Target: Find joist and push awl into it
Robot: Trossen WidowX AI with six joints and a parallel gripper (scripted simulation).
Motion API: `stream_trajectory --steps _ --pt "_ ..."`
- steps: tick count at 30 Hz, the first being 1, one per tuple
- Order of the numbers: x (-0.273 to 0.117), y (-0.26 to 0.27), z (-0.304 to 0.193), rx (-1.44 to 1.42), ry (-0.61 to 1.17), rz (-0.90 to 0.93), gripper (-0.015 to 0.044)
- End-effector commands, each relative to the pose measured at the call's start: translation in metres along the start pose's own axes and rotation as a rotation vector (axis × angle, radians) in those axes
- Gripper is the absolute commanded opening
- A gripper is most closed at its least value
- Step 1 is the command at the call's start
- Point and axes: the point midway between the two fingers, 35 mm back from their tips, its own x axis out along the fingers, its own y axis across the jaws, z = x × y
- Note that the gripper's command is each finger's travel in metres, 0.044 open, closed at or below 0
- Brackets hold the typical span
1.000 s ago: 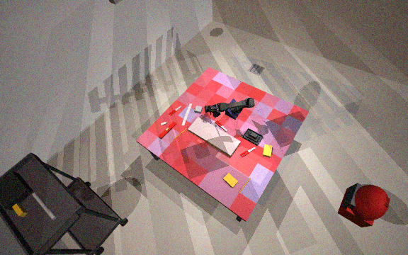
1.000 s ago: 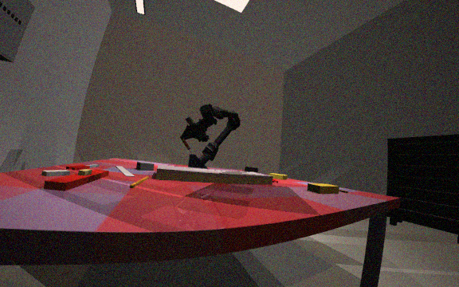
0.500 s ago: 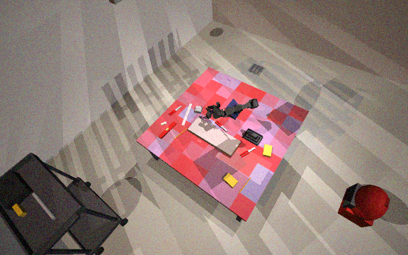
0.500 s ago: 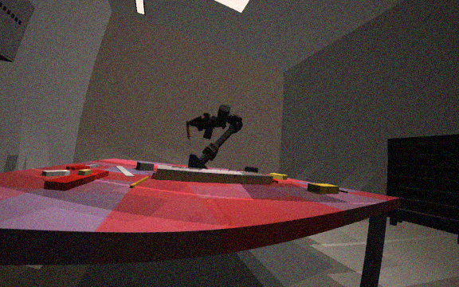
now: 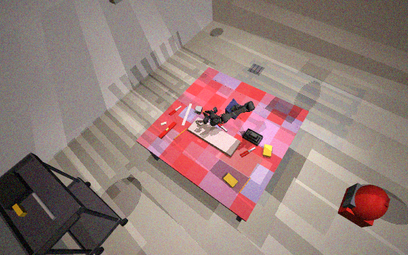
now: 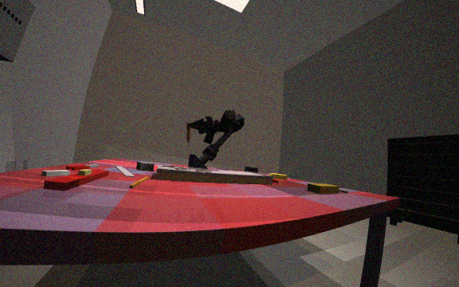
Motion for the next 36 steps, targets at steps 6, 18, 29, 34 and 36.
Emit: stream_trajectory --steps 6,18,29,34,36 --pt "-0.002 -0.042 0.022 0.004 0.099 -0.018 0.0000" --pt "-0.003 -0.057 0.034 0.003 0.136 -0.029 0.0000" --pt "-0.002 -0.057 0.045 0.003 0.135 -0.029 0.0000" --pt "-0.001 -0.058 0.053 0.003 0.134 -0.029 0.0000" --pt "0.000 -0.058 0.055 0.003 0.134 -0.029 0.0000"
